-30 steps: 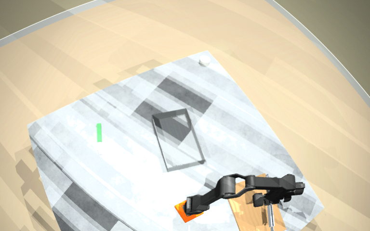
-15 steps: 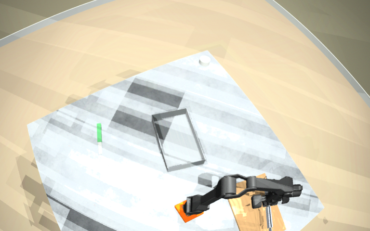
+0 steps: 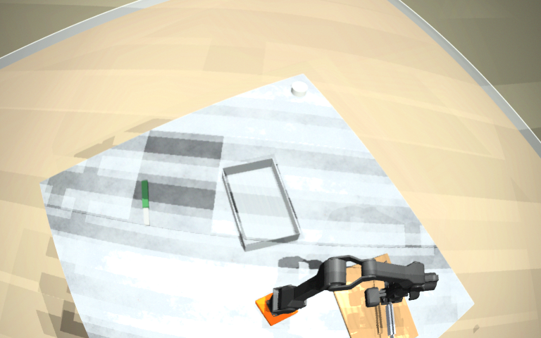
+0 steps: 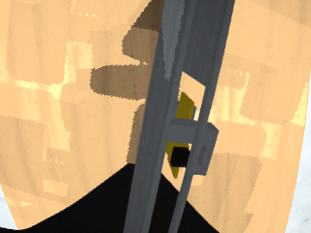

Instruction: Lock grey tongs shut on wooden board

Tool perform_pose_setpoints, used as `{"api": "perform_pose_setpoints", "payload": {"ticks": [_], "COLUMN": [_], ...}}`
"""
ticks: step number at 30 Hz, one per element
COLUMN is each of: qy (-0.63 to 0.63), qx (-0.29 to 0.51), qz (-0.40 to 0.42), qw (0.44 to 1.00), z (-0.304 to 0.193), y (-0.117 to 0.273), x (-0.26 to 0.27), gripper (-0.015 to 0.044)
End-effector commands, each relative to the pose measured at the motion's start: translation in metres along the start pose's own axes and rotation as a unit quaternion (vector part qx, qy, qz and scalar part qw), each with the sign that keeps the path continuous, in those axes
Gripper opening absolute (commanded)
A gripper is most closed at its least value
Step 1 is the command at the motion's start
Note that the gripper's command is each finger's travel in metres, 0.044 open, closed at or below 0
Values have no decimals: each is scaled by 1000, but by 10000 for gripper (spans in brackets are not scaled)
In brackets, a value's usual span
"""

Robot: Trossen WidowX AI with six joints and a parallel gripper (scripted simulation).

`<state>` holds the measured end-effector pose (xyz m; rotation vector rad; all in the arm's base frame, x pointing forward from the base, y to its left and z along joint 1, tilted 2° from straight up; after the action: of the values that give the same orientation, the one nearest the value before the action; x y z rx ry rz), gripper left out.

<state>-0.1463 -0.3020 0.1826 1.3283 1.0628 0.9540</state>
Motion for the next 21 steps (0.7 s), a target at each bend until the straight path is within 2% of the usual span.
{"api": "perform_pose_setpoints", "payload": {"ticks": [1,21], "qy": [1,1], "qx": [-1,-1], "qz": [-1,-1], "qw": [1000,1000], "z": [0,1], "y": [-6,-37], "x": [0,5], "gripper": [-150,-150]}}
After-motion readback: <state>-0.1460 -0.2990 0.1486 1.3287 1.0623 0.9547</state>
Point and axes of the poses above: the point midway between the two fingers, 35 mm back from their tips, its own y axis back along the fingers, its own x axis across the jaws, z = x × y, the point moved 7 cm from there along y, back along the fingers, and after that the axes turned 5 degrees about y, right-handed, at the moved point
